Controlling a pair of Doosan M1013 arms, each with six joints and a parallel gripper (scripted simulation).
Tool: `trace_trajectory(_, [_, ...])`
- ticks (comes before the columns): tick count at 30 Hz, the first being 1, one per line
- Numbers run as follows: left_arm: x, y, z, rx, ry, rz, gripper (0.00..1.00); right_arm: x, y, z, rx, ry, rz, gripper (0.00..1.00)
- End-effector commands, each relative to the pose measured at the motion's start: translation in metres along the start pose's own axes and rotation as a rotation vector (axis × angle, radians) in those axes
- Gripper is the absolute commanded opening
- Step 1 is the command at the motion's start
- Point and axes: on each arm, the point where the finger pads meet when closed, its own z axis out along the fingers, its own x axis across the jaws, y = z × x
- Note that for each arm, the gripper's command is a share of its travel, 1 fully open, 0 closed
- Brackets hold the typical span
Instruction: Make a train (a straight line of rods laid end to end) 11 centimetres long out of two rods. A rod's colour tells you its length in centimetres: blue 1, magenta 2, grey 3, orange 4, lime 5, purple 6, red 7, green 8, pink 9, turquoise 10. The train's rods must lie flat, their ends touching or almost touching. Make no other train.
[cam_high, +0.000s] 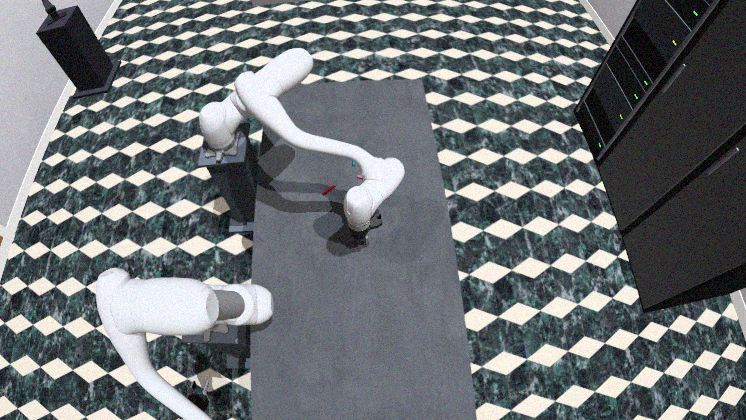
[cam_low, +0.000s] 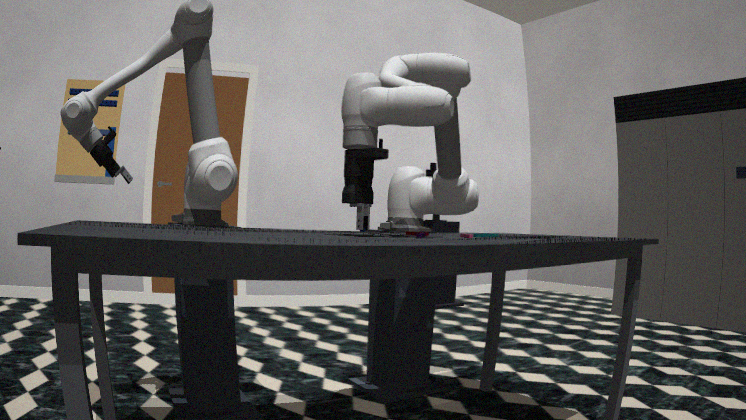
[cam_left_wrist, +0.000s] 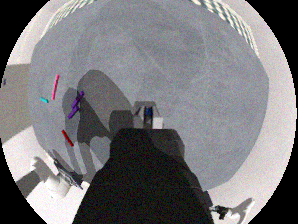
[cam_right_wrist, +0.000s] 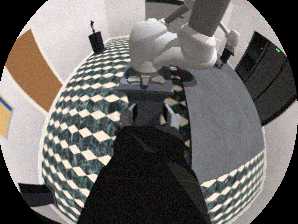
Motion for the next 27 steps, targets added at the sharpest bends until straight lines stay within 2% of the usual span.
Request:
trace_trajectory(1, [0.0008, 0.0026, 0.0014, 0.002, -0.001, 0.003, 0.24, 0.0022, -0.0003, 0.0001, -0.007, 0.011, 0.006, 1.00])
trace_trajectory(27, [0.0051, 0.0020, -0.0010, 0.003, 0.000, 0.002, 0.24, 0.0022, -0.0003, 0.0001, -0.007, 0.011, 0.006, 1.00])
